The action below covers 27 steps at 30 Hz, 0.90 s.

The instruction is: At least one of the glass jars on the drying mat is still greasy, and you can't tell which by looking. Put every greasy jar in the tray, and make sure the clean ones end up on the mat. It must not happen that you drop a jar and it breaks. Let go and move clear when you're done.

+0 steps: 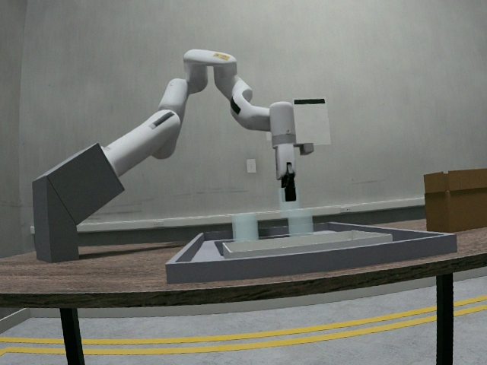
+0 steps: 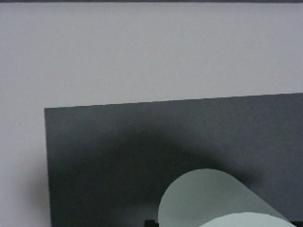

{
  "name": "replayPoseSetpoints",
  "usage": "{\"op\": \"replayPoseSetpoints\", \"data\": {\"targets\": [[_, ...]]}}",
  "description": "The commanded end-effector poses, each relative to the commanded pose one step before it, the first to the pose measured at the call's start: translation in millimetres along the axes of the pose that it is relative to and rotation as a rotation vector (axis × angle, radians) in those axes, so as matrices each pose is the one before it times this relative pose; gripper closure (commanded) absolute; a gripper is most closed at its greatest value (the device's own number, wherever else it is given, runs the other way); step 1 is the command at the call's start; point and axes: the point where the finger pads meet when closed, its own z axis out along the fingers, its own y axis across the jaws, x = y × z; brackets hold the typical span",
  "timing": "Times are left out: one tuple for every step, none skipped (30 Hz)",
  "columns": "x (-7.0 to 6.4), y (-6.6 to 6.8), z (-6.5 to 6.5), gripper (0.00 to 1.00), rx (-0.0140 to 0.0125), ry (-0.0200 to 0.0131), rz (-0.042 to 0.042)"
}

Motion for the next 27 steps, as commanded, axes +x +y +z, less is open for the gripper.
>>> {"op": "replayPoseSetpoints", "data": {"targets": [[1.17, 0.12, -15.42, 1.00, -0.00069, 0.00305, 0.00025], [0.00, 0.00, -2.65, 1.00, 0.00000, 0.00000, 0.00000], [0.00, 0.00, -2.65, 1.00, 0.00000, 0.00000, 0.00000], [0.00, 0.00, 0.00, 1.00, 0.00000, 0.00000, 0.00000], [0.00, 0.00, 0.00, 1.00, 0.00000, 0.00000, 0.00000], [0.00, 0.00, -2.65, 1.00, 0.00000, 0.00000, 0.00000], [0.00, 0.00, -2.65, 1.00, 0.00000, 0.00000, 0.00000], [0.00, 0.00, -2.65, 1.00, 0.00000, 0.00000, 0.00000], [0.00, 0.00, -2.65, 1.00, 0.00000, 0.00000, 0.00000], [0.00, 0.00, -2.65, 1.00, 0.00000, 0.00000, 0.00000], [0.00, 0.00, -2.65, 1.00, 0.00000, 0.00000, 0.00000], [0.00, 0.00, -2.65, 1.00, 0.00000, 0.00000, 0.00000], [0.00, 0.00, -2.65, 1.00, 0.00000, 0.00000, 0.00000], [0.00, 0.00, -2.65, 1.00, 0.00000, 0.00000, 0.00000], [0.00, 0.00, -2.65, 1.00, 0.00000, 0.00000, 0.00000], [0.00, 0.00, -2.65, 1.00, 0.00000, 0.00000, 0.00000], [0.00, 0.00, -2.65, 1.00, 0.00000, 0.00000, 0.00000], [0.00, 0.00, -2.65, 1.00, 0.00000, 0.00000, 0.00000], [0.00, 0.00, -2.65, 1.00, 0.00000, 0.00000, 0.00000], [0.00, 0.00, -2.65, 1.00, 0.00000, 0.00000, 0.00000], [0.00, 0.00, 0.00, 1.00, 0.00000, 0.00000, 0.00000], [0.00, 0.00, 0.00, 1.00, 0.00000, 0.00000, 0.00000], [0.00, 0.00, -2.65, 1.00, 0.00000, 0.00000, 0.00000], [0.00, 0.00, -2.65, 1.00, 0.00000, 0.00000, 0.00000], [0.00, 0.00, -2.65, 1.00, 0.00000, 0.00000, 0.00000], [0.00, 0.00, -2.65, 1.00, 0.00000, 0.00000, 0.00000], [0.00, 0.00, -2.65, 1.00, 0.00000, 0.00000, 0.00000]]}}
